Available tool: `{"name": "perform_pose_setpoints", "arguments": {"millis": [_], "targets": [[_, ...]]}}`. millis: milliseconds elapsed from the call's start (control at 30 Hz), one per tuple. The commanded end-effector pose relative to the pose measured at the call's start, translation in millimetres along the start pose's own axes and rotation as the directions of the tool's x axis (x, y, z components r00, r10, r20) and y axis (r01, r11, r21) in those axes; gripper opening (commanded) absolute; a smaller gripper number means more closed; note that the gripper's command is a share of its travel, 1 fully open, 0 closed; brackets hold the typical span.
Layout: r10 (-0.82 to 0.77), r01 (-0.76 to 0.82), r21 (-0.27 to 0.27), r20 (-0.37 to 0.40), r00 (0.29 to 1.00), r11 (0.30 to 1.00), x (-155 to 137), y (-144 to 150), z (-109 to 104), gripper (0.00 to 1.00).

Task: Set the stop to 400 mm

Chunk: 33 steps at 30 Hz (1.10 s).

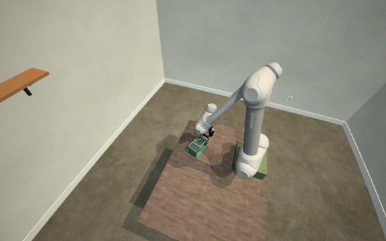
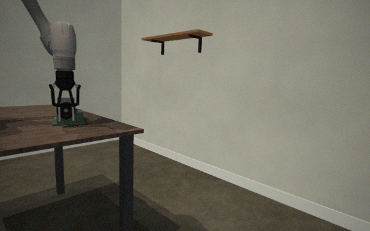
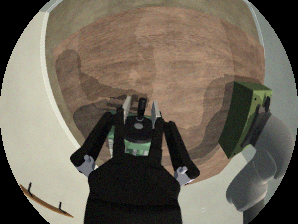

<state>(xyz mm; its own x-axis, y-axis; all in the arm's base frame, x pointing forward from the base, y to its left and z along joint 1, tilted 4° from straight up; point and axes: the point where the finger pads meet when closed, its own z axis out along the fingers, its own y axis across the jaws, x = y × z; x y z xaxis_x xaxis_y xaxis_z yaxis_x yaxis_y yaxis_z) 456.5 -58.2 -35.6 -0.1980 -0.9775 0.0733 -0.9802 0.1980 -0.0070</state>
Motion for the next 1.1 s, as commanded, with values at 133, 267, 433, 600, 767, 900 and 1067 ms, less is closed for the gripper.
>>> {"name": "perform_pose_setpoints", "arguments": {"millis": [133,267,433,600,767,900,1067], "targets": [[0.0,0.0,0.0,0.0,1.0,1.0,-0.1,0.0,-0.1,0.33],[0.0,0.0,0.0,0.0,1.0,1.0,-0.1,0.0,-9.4,0.33],[0.0,0.0,0.0,0.0,1.0,1.0,0.0,0.0,-76.8,0.33],[0.0,0.0,0.0,0.0,1.0,1.0,0.0,0.0,-100.1,0.33],[0.0,0.0,0.0,0.0,1.0,1.0,0.0,0.0,-100.1,0.33],[0.0,0.0,0.0,0.0,1.0,1.0,0.0,0.0,-100.1,0.33],[0.0,0.0,0.0,0.0,1.0,1.0,0.0,0.0,-100.3,0.33]]}}
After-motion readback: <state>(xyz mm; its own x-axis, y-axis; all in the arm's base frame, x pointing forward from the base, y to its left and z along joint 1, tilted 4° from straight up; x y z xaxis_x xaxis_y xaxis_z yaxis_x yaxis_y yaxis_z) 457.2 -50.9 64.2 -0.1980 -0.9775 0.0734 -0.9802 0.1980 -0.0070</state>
